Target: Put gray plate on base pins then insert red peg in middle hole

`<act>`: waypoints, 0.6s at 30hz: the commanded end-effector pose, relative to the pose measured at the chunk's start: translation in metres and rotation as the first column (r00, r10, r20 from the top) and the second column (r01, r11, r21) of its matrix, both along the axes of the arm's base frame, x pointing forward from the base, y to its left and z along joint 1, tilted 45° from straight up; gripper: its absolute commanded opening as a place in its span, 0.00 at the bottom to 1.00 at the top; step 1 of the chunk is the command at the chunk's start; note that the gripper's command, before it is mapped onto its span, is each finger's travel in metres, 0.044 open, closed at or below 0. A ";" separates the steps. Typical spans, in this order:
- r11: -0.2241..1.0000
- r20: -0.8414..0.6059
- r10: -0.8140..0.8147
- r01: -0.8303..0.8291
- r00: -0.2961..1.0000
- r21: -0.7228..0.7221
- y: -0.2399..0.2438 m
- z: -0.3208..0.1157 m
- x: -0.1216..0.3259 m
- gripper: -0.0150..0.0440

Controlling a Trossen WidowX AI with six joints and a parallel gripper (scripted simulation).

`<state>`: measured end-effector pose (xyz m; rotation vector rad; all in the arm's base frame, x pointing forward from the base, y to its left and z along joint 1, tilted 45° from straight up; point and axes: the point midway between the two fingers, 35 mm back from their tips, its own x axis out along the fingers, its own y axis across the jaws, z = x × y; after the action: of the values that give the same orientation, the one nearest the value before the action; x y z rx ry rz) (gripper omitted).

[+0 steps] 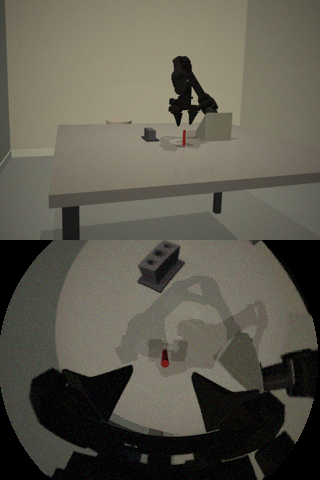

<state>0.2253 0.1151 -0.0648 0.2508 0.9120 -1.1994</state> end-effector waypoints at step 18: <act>1.000 -0.007 0.000 0.000 1.000 -0.009 -0.025 -0.024 0.001 1.00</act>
<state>0.2273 0.0970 -0.0835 0.2498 0.9123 -1.2003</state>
